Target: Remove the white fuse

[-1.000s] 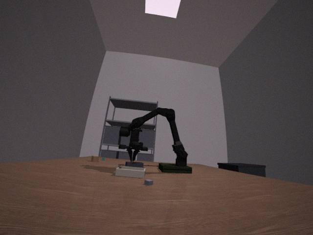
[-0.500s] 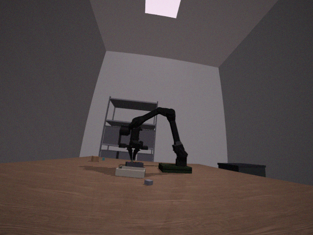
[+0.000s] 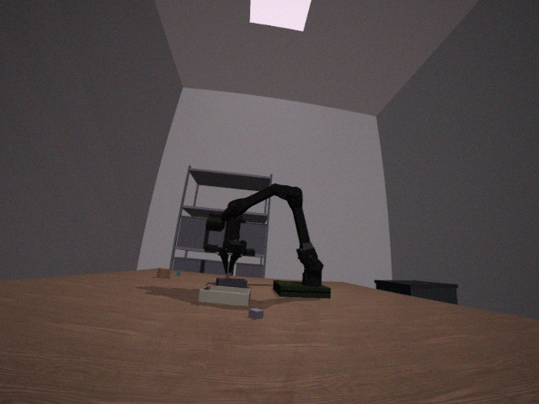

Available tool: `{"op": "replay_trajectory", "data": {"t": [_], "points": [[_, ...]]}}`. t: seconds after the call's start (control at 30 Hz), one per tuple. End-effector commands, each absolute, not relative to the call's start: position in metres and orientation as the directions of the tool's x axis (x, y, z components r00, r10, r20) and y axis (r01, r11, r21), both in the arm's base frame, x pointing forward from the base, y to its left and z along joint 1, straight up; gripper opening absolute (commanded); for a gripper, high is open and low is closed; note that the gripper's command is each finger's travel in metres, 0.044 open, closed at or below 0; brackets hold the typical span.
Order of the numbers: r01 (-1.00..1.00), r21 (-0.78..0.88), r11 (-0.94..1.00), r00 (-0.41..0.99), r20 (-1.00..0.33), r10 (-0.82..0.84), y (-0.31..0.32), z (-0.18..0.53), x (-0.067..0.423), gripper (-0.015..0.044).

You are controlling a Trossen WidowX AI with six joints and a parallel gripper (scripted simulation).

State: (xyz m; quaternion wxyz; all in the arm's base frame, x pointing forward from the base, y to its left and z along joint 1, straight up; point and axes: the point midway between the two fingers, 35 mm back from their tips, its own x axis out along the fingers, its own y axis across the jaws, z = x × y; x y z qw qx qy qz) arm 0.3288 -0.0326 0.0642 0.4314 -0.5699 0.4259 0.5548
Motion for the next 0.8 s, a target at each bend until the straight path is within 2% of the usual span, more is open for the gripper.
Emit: {"op": "replay_trajectory", "data": {"t": [0.0, 0.77], "points": [[-0.963, -0.023, -0.267, 0.024, -1.0, -0.002, -0.032, 0.067, 0.329, 0.0], [-0.963, -0.024, -0.268, 0.025, -1.0, -0.001, -0.032, 0.079, 0.329, 0.0]]}}
